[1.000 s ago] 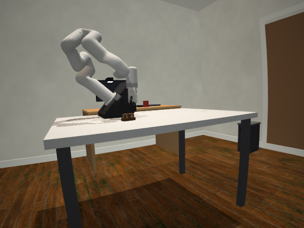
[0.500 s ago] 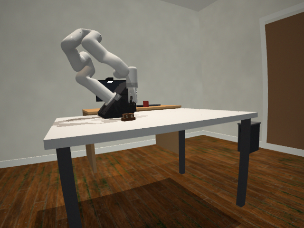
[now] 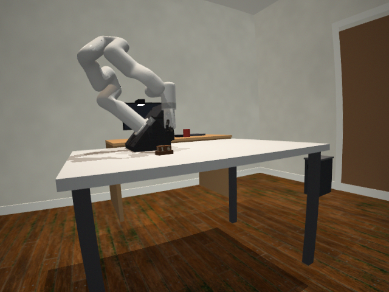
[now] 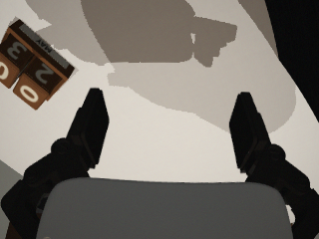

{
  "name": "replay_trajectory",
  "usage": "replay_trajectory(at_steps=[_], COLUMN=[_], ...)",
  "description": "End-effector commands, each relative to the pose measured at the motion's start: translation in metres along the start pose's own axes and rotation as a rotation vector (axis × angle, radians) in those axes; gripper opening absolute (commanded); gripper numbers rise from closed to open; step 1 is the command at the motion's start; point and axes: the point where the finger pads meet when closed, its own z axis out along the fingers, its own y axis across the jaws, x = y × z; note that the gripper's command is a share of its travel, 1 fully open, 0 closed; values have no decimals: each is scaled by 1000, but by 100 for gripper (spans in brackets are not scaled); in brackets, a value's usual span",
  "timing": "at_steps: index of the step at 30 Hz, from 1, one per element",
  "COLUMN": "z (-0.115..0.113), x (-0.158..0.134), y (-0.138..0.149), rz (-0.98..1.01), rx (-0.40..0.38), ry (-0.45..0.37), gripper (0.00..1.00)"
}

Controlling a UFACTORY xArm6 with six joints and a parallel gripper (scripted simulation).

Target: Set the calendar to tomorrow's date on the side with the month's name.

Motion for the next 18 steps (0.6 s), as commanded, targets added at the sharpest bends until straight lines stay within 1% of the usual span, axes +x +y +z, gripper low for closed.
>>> replay_trajectory(at_steps=[1, 9, 18], z=[-4, -4, -4], x=[-1, 11, 17], y=[-1, -11, -16], rz=[1, 1, 1], rx=[1, 1, 1], ry=[-2, -2, -2], gripper=[100, 100, 100])
